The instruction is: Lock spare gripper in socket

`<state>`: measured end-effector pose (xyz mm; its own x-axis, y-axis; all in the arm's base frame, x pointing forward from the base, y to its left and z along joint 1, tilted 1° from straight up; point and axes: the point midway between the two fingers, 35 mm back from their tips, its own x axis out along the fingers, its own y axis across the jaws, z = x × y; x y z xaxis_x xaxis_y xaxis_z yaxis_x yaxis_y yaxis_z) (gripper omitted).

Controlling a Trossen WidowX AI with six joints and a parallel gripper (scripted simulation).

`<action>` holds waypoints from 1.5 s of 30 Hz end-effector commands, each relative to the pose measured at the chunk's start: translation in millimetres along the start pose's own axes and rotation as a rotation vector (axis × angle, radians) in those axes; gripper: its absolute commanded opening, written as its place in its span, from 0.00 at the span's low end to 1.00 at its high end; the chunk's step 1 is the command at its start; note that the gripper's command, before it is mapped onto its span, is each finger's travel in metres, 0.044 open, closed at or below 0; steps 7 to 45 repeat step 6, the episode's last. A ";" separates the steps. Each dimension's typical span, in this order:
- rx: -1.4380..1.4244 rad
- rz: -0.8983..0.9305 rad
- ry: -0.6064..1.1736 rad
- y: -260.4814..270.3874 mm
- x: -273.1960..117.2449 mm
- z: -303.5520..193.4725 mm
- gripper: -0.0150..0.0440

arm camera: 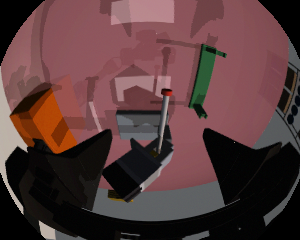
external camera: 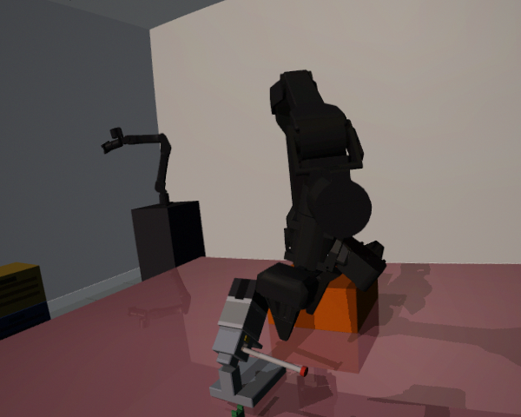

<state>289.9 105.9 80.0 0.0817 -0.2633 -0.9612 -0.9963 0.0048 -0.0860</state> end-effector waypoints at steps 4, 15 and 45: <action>-0.004 0.002 0.000 0.7 0.9 0.0 1.00; -0.004 0.002 0.000 0.7 0.9 0.0 1.00; -0.004 0.002 0.000 0.7 0.9 0.0 1.00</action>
